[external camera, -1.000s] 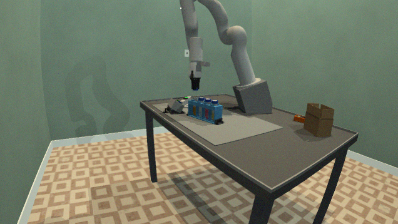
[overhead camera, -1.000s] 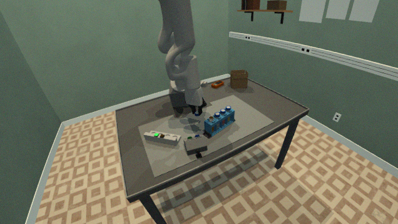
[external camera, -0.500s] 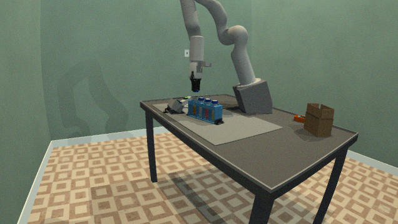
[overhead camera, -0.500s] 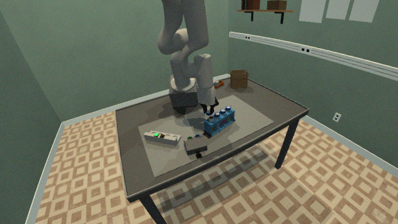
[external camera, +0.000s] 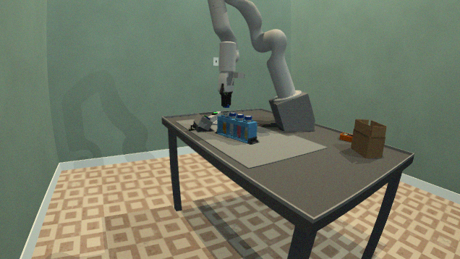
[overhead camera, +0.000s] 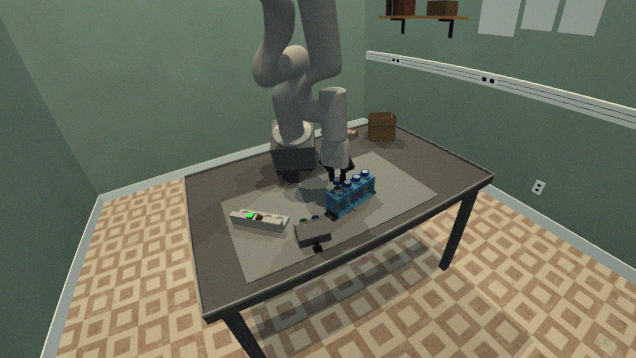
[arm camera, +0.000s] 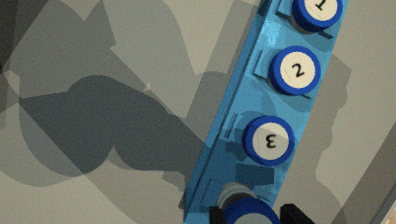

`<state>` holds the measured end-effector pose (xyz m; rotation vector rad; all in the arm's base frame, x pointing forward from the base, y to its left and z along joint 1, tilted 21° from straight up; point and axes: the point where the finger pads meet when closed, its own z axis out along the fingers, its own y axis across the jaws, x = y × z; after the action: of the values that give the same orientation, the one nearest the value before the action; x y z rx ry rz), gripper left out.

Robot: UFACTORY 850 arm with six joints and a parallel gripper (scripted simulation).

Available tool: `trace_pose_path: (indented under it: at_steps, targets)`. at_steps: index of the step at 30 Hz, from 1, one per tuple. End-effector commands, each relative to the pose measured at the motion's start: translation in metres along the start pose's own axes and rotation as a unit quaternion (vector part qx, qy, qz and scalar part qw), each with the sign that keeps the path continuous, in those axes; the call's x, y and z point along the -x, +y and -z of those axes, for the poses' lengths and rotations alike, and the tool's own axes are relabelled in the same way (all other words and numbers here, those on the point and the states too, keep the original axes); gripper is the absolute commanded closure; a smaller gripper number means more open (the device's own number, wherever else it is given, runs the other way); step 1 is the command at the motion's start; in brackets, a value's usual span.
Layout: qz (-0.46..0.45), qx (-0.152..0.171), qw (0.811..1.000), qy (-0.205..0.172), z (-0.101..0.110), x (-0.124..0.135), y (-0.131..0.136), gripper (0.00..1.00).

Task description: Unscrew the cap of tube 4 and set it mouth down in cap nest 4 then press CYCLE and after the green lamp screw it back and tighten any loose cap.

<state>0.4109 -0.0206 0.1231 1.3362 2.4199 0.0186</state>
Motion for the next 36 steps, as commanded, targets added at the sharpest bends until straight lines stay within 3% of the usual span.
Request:
trace_pose_path:
  at_steps: [1,5,36]
  targets:
    - [0.001,-0.009,1.0,-0.002,-0.012,0.0,0.001,1.0]
    - [0.001,-0.009,1.0,-0.002,-0.022,0.0,0.0,1.0]
    - [0.001,-0.009,1.0,-0.002,-0.029,0.0,0.0,1.0]
